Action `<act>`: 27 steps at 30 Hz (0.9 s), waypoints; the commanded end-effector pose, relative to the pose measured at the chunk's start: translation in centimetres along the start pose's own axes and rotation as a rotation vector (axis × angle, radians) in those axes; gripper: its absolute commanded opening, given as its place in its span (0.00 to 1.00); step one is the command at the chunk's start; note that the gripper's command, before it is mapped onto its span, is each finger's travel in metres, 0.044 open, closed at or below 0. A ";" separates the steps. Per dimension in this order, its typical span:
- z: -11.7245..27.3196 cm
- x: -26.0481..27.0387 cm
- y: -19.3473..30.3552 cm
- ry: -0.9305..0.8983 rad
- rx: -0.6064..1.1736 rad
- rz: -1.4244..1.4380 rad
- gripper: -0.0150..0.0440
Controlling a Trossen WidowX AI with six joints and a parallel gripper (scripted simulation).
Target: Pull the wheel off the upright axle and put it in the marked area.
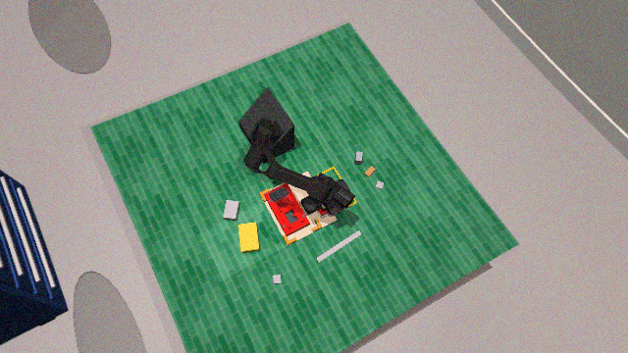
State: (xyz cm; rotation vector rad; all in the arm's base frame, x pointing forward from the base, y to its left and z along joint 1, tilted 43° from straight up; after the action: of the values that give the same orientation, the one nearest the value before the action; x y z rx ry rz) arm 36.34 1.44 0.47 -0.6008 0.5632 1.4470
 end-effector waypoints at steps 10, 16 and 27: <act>3.7 0.1 0.4 -0.004 -0.003 -0.007 0.25; 3.1 3.1 1.6 -0.013 0.007 0.016 0.25; 3.7 9.1 4.8 -0.013 0.000 -0.001 0.25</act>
State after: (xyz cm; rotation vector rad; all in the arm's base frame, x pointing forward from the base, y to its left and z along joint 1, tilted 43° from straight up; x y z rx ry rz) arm 32.97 9.48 -1.98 -0.5904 0.5537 1.4577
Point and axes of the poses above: the point midway between the two fingers, 35 mm back from their tips, its own z axis back along the fingers, its own x axis across the jaws, y = z × x, the point moved 3 cm from there along z, back along the fingers, and after that the axes turned 1 degree about z, right-handed, at the moved point
